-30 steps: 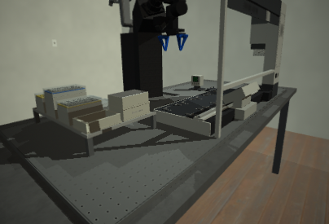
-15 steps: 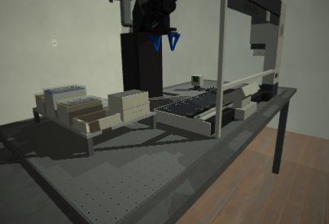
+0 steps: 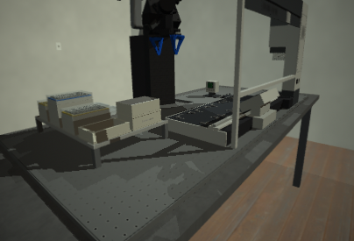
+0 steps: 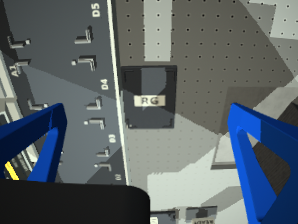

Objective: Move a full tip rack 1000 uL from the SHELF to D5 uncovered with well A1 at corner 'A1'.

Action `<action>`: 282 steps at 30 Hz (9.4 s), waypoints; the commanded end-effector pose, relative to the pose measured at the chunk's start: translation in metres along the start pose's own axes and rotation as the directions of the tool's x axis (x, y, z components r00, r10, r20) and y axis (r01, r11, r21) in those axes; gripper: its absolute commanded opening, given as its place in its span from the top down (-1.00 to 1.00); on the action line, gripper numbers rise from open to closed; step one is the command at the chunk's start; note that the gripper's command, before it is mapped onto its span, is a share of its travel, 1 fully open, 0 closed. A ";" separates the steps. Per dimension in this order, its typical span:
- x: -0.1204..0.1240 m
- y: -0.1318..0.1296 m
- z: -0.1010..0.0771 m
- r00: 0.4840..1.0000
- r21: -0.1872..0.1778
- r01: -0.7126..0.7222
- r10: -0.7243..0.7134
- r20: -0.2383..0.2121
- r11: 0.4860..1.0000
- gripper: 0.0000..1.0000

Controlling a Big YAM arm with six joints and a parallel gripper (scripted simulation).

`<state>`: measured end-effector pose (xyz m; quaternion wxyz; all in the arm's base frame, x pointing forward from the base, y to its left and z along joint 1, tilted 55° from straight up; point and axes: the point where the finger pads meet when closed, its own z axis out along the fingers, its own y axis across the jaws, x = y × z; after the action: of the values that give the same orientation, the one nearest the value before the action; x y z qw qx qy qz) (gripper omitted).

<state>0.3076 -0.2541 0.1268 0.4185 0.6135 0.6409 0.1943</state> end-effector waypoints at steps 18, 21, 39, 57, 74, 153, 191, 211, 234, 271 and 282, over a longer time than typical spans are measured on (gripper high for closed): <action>-0.061 -0.005 0.002 1.000 0.020 0.022 -0.022 0.001 1.000 -1.00; -0.062 -0.004 0.002 1.000 0.018 0.023 -0.023 0.004 1.000 -1.00; -0.062 -0.004 0.002 1.000 0.018 0.023 -0.023 0.004 1.000 -1.00; -0.067 -0.023 -0.001 1.000 0.016 0.019 -0.019 0.022 1.000 -1.00; -0.067 -0.099 -0.003 1.000 0.016 0.017 -0.017 0.022 1.000 -1.00; -0.352 -0.159 -0.019 0.999 0.020 0.017 -0.017 0.039 1.000 -1.00; -0.361 -0.141 0.029 0.999 0.005 0.036 -0.036 0.024 0.999 -1.00; -0.360 -0.142 0.060 0.999 0.004 0.034 -0.034 0.022 0.999 -1.00; -0.359 -0.142 0.092 0.999 0.004 0.032 -0.032 0.021 0.999 -1.00; -0.358 -0.143 0.146 0.999 0.002 0.029 -0.029 0.019 1.000 -1.00; -0.353 -0.147 0.147 1.000 0.007 0.019 -0.019 0.009 1.000 -1.00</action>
<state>0.2819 -0.6527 0.0387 0.4216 0.6110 0.6450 0.1813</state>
